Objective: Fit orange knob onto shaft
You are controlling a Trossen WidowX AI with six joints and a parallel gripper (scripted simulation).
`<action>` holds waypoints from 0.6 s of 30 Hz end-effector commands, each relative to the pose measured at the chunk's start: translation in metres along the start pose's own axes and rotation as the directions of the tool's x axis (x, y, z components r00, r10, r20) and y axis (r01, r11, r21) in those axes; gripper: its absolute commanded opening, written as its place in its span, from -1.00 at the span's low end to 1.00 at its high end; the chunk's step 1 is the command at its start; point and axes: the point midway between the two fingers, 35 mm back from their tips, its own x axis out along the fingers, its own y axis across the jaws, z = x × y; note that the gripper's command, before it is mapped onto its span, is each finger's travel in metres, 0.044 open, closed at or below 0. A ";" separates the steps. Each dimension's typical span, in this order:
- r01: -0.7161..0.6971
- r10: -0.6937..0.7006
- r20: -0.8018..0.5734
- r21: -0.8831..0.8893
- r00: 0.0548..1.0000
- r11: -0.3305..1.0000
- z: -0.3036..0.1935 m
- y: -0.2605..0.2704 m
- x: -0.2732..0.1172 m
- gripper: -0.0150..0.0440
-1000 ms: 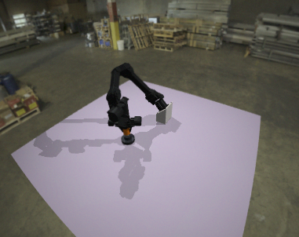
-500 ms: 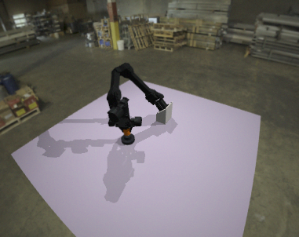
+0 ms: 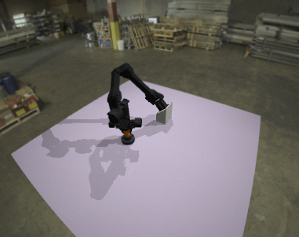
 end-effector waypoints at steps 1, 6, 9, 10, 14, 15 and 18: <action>0.003 -0.003 -0.001 -0.003 1.000 1.000 0.000 0.000 0.004 -0.49; 0.003 -0.003 -0.001 -0.003 1.000 1.000 0.000 0.000 0.007 -0.49; 0.000 0.000 -0.001 0.000 1.000 1.000 0.000 0.000 0.006 -0.49; 0.000 0.000 -0.001 0.000 1.000 1.000 0.000 0.000 0.006 -0.49; 0.000 0.000 -0.001 0.000 1.000 1.000 0.000 0.000 0.006 -0.49; 0.000 0.000 -0.001 0.000 1.000 1.000 0.000 0.000 0.006 -0.49; 0.000 0.000 -0.001 0.000 1.000 1.000 0.000 0.000 0.006 -0.22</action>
